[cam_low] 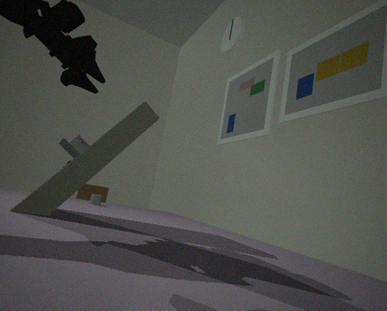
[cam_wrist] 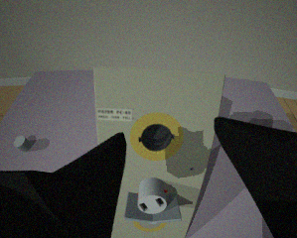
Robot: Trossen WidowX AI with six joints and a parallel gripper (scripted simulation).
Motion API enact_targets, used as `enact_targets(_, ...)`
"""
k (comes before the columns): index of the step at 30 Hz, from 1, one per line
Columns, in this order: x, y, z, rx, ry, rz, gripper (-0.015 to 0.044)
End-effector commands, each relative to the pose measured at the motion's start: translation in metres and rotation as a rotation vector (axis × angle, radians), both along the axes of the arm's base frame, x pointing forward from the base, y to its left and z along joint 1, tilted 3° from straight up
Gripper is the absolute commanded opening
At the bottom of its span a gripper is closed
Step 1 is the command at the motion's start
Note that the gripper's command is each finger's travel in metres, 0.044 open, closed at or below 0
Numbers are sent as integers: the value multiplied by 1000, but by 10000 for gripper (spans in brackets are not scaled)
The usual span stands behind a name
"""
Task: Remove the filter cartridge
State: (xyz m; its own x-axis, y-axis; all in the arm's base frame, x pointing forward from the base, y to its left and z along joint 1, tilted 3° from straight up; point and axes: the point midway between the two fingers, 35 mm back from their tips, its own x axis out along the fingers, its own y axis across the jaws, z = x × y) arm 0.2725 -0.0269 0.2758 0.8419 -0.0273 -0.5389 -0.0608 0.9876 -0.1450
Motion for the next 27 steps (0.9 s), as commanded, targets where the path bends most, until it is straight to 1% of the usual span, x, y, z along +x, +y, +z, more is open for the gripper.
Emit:
enact_targets(1,-1,0,5,5,29,3,367)
enact_targets(3,-4,1,-17,41,103,-16,314)
enact_targets(4,-7,2,-34,67,161,-32,305)
enact_targets(8,-27,7,-99,157,395,-107,305)
enact_targets(10,-36,9,-118,180,469,-134,305)
enact_targets(27,-26,9,-136,182,477,-137,305)
